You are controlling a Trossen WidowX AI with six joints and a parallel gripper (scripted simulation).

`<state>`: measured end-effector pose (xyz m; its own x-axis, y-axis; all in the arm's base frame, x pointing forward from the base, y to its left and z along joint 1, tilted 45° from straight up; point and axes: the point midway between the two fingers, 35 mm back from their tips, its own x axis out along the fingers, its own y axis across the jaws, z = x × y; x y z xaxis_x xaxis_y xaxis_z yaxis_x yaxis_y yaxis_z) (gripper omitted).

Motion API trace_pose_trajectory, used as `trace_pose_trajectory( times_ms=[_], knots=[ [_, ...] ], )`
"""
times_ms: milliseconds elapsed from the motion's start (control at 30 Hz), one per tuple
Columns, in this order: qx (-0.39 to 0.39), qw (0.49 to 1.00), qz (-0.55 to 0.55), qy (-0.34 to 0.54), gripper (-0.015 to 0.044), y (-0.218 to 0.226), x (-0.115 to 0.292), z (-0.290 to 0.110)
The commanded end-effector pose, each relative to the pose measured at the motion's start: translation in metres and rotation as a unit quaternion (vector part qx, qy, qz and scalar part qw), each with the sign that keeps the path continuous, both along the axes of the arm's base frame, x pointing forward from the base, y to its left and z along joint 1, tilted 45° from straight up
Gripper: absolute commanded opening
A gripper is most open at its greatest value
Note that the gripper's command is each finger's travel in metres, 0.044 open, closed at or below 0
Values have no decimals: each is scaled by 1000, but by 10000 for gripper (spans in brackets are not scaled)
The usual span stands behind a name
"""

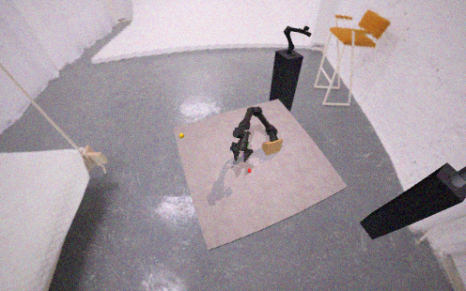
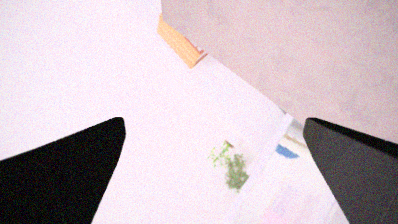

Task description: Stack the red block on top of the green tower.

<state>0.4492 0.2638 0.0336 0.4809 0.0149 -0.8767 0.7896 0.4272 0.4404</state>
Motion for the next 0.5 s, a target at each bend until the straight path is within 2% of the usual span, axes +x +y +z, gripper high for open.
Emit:
trace_pose_trajectory(
  times_ms=[0,133,267,367,467],
  knots=[
    [-129,988,41,77,440,-48,-24,-55],
    [-272,937,115,190,440,-108,-63,-105],
    [-376,852,197,306,440,-162,-105,-133],
    [-416,796,242,367,440,-189,-126,-140],
    [-418,792,245,371,440,-191,-128,-140]
  ],
)
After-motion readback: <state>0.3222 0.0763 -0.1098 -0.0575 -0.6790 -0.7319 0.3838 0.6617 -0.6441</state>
